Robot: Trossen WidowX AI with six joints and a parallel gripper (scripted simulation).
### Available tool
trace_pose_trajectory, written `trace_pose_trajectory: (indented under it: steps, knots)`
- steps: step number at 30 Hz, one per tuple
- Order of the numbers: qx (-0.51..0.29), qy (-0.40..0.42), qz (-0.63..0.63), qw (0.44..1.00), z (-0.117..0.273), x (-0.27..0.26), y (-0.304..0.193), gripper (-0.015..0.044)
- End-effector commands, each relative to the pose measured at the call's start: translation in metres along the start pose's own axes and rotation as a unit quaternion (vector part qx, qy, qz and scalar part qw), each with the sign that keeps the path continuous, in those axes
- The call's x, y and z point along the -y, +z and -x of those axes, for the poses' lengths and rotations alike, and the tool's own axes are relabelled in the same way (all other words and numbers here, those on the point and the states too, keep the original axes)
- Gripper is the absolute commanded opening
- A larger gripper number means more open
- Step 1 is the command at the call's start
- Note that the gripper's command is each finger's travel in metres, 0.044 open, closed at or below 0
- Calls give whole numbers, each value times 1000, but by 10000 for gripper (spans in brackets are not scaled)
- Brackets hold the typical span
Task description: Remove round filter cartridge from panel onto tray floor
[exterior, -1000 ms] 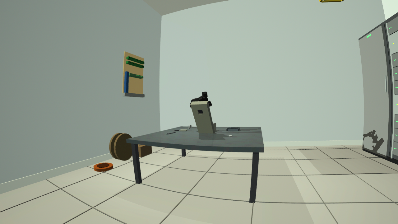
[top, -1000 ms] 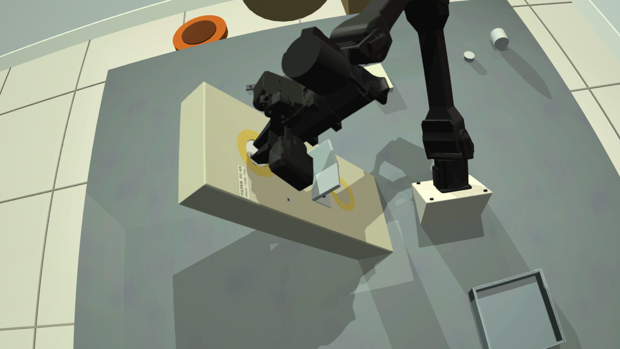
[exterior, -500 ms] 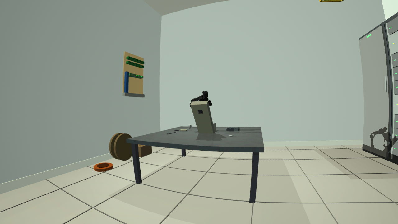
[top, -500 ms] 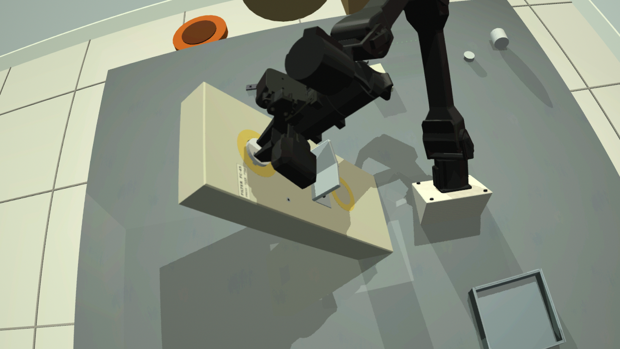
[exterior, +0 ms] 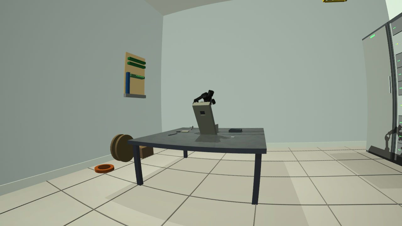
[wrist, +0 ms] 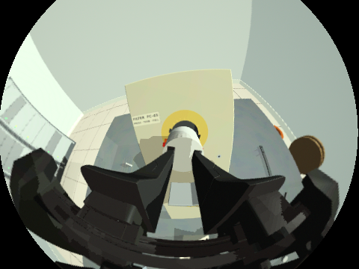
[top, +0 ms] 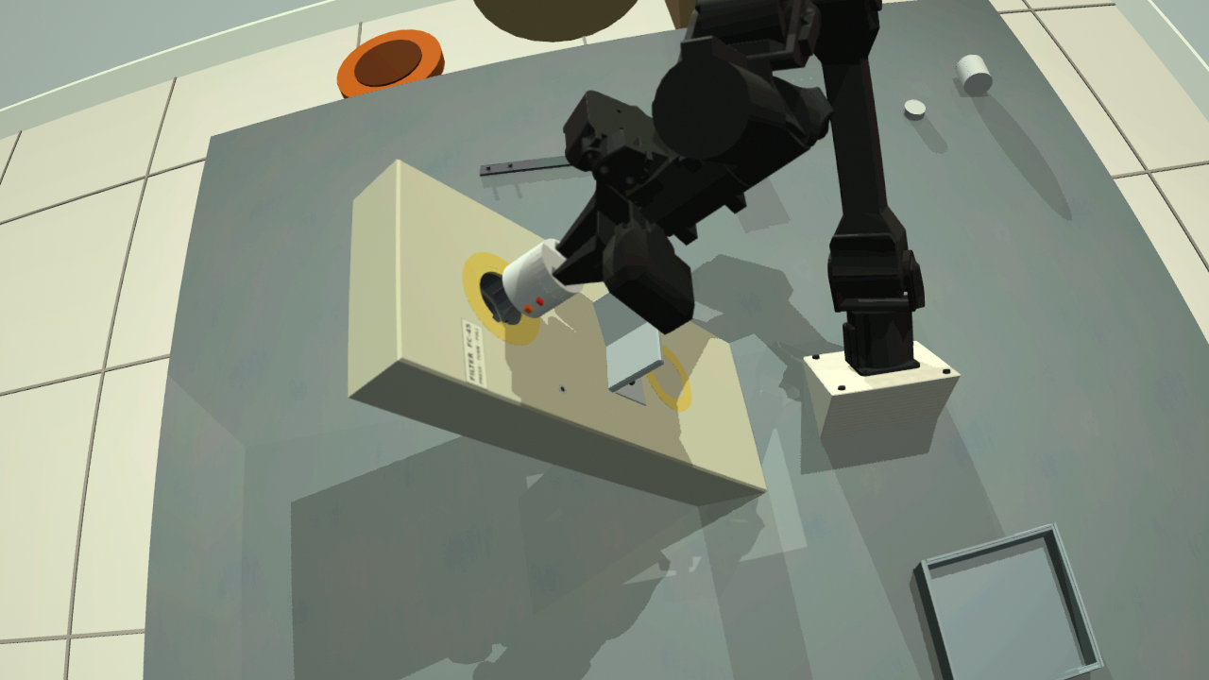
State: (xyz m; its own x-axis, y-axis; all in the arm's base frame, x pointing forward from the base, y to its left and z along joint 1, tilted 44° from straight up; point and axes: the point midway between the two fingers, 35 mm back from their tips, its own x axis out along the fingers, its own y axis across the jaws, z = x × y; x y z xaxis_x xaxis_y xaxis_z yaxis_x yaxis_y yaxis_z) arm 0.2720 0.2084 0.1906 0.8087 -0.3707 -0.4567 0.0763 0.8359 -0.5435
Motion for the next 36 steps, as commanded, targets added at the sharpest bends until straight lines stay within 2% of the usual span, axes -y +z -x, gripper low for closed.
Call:
trace_pose_trajectory:
  steps: [1,29,33,36]
  knots:
    - [5,-3,-7,1000,7,2,3,0]
    - [5,-3,-7,1000,-3,19,-72,0]
    - [0,-2,-1,1000,-3,17,-66,105]
    - [0,-2,-1,1000,-3,17,-66,109]
